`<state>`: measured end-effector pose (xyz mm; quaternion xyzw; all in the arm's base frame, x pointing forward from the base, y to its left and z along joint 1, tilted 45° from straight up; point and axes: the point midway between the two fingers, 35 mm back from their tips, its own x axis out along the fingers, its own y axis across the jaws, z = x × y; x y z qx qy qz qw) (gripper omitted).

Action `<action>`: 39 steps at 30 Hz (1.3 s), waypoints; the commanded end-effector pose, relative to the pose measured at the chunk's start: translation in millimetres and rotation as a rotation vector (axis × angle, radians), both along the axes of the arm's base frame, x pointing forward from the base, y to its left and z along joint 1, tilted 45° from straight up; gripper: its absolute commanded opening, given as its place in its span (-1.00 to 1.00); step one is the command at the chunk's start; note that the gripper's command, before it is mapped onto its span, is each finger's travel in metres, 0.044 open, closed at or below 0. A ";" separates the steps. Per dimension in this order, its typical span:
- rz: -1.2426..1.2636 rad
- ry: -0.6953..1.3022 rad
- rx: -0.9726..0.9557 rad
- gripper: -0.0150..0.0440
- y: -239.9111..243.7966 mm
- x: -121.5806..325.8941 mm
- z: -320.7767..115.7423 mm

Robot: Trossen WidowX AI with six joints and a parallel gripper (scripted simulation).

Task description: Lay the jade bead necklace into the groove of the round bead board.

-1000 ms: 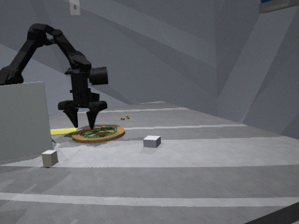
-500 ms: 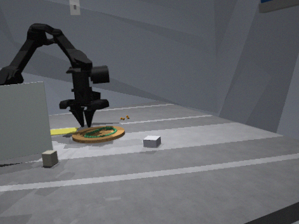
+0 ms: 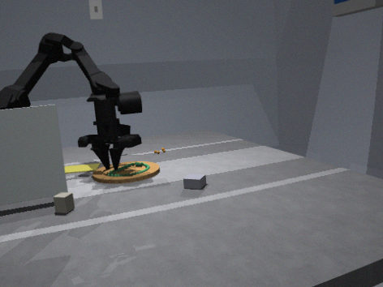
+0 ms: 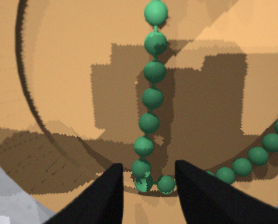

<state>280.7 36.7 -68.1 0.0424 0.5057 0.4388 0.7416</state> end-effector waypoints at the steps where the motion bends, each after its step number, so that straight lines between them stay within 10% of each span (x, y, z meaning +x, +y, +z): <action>1: -0.003 0.013 0.008 -0.08 7.3 -2.9 -6.1; 9: -0.003 0.013 0.008 -0.08 8.0 -2.9 -6.8; 14: 0.002 0.005 0.000 -0.49 6.1 -1.0 -6.1; 39: 0.002 0.005 0.000 -0.49 6.1 -1.0 -6.1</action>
